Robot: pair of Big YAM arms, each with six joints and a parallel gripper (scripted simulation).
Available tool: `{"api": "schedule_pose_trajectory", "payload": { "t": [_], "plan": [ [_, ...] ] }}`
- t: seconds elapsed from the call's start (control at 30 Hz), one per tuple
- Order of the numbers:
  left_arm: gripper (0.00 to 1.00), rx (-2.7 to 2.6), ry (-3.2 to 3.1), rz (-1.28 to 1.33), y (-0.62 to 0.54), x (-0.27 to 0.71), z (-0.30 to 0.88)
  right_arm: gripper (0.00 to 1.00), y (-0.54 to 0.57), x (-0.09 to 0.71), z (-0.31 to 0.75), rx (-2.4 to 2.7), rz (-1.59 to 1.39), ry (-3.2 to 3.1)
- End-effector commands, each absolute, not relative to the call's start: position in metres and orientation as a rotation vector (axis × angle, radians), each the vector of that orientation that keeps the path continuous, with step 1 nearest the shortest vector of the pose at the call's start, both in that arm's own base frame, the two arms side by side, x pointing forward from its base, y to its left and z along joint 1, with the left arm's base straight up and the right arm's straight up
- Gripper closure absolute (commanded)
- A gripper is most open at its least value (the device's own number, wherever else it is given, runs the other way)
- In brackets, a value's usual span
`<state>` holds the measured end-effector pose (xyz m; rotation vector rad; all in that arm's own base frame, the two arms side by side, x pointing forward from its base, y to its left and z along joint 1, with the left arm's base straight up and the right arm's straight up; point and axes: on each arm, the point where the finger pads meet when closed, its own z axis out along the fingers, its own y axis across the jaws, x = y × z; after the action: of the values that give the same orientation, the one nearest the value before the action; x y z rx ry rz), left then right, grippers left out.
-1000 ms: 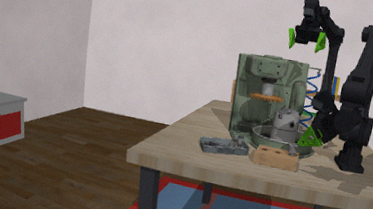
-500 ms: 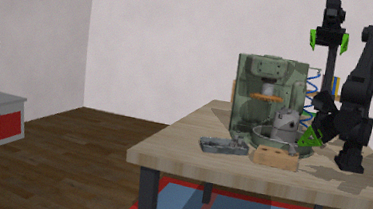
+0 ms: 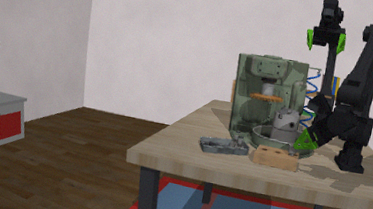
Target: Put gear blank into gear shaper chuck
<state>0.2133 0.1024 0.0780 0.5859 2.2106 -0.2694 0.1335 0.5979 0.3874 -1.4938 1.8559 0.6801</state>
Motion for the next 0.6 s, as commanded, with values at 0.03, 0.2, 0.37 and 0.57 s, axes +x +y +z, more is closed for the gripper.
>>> {"api": "schedule_pose_trajectory", "payload": {
  "t": [0.03,0.2,0.37,0.57],
  "plan": [
    [0.47,0.57,2.21,-0.275,0.102,0.22,0.076,0.0,0.614,0.138,0.421,-1.446,0.724,1.808],
    [0.5,0.57,2.213,-0.276,0.099,0.225,0.071,0.0,0.614,0.138,0.421,-1.446,0.724,1.808],
    [0.56,0.57,2.214,-0.274,0.096,0.23,0.066,0.0,0.614,0.138,0.421,-1.446,0.724,1.808],
    [0.7,0.574,2.207,-0.251,0.1,0.23,0.069,0.0,0.614,0.138,0.421,-1.446,0.724,1.808]
  ]
}}
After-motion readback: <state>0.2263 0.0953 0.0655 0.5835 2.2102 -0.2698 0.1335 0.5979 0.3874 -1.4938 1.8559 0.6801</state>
